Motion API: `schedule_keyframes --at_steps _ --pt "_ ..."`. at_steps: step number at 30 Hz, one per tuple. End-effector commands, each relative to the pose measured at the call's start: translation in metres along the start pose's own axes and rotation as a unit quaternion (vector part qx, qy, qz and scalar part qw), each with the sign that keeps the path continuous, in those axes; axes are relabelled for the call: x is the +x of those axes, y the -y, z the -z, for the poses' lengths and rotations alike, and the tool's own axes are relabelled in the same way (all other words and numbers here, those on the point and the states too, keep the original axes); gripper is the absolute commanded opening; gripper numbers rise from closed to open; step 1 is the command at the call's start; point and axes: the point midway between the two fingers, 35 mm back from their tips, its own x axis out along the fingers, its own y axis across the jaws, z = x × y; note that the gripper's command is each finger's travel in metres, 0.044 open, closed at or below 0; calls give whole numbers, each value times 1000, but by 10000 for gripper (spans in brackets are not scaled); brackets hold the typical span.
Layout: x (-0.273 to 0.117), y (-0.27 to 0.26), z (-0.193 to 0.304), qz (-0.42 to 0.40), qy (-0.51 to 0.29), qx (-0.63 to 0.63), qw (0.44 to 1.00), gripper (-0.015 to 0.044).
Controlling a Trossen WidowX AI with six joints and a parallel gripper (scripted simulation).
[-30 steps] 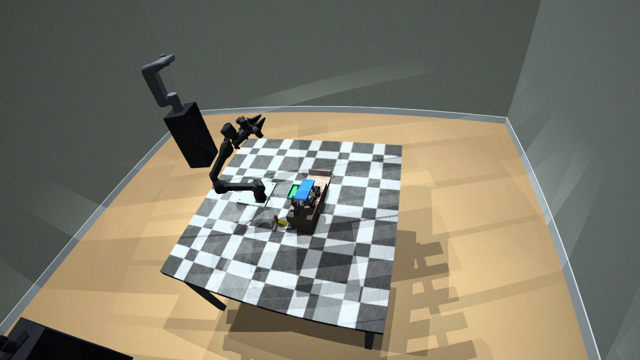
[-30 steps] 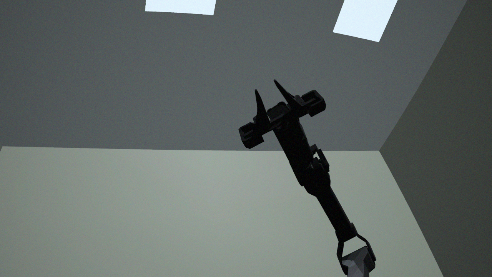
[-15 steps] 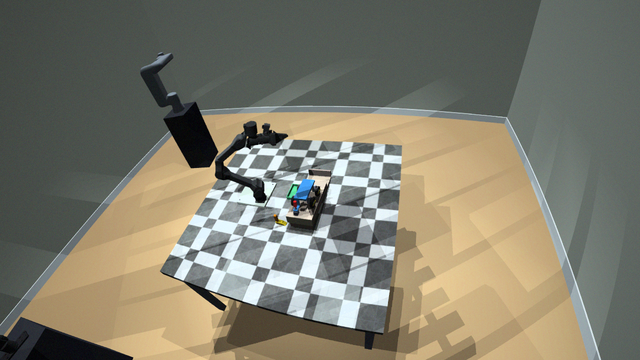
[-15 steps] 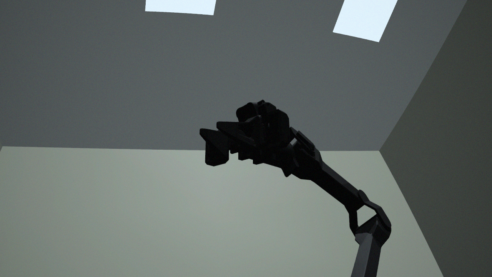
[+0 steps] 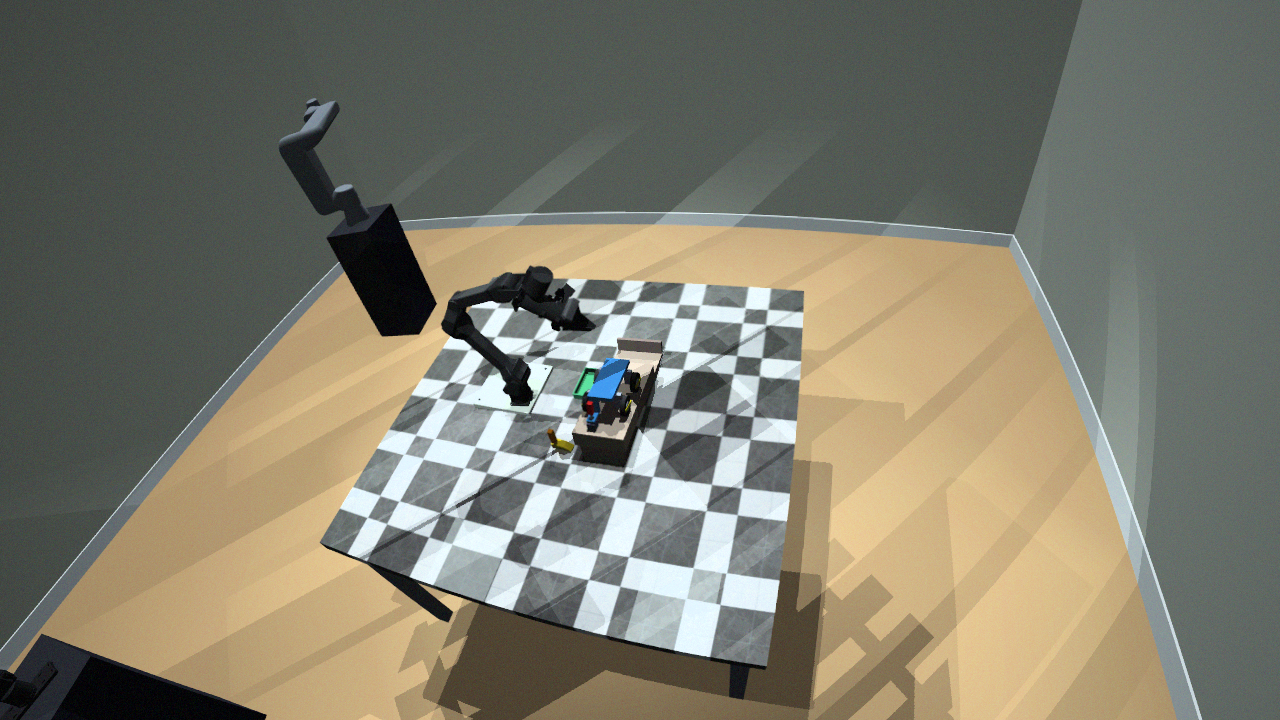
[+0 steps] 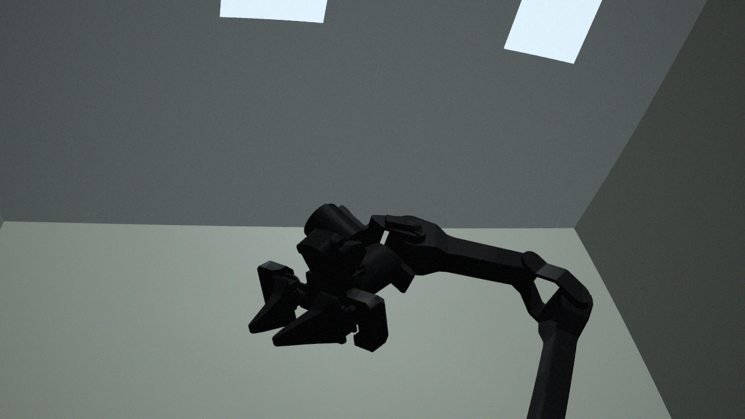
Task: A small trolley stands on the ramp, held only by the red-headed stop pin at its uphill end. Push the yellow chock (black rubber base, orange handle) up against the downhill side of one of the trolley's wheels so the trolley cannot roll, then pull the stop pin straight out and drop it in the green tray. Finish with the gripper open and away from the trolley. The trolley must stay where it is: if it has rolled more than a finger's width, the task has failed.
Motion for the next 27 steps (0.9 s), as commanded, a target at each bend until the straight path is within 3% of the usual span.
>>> schedule_keyframes --at_steps 1,14,27 --pt "17 -4 38 -34 -70 -42 996 190" --pt "30 -28 152 -196 -209 -135 949 190" --pt "1 -76 241 -390 -208 -164 882 190"
